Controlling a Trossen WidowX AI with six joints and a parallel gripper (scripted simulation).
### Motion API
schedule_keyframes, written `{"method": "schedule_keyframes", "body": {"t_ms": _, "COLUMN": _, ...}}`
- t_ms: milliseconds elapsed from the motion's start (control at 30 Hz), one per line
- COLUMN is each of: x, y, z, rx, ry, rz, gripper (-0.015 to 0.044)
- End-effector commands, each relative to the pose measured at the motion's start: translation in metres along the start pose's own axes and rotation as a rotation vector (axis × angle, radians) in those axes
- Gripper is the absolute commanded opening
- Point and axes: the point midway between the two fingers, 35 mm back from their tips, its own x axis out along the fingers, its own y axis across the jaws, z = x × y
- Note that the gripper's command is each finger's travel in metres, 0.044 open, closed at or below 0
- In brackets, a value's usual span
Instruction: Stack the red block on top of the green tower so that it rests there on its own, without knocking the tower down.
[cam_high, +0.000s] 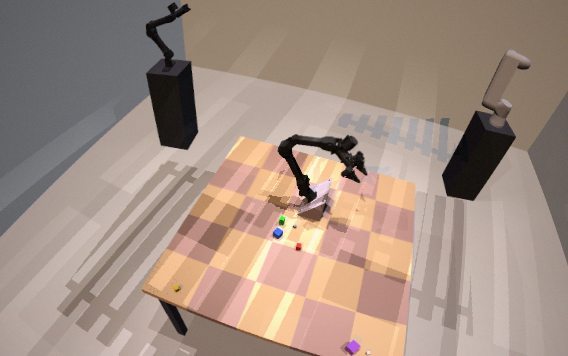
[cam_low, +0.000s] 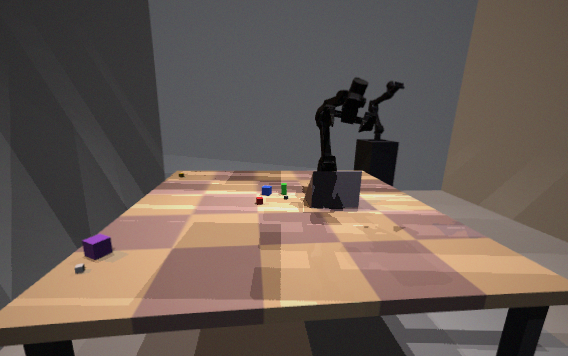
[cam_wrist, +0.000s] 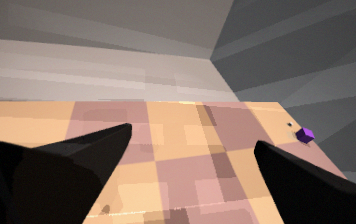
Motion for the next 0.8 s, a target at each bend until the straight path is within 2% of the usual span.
{"method": "schedule_keyframes", "body": {"t_ms": 0, "x": 0.016, "y": -0.028, "z": -0.009, "rx": 0.078, "ry": 0.069, "rz": -0.043, "gripper": 0.0440}}
{"method": "schedule_keyframes", "body": {"t_ms": 333, "x": 0.052, "y": -0.111, "z": -0.052, "rx": 0.346, "ry": 0.269, "rz": -0.175, "gripper": 0.0440}}
{"method": "schedule_keyframes", "body": {"t_ms": 767, "x": 0.068, "y": -0.198, "z": -0.122, "rx": 0.625, "ry": 0.508, "rz": -0.266, "gripper": 0.0440}}
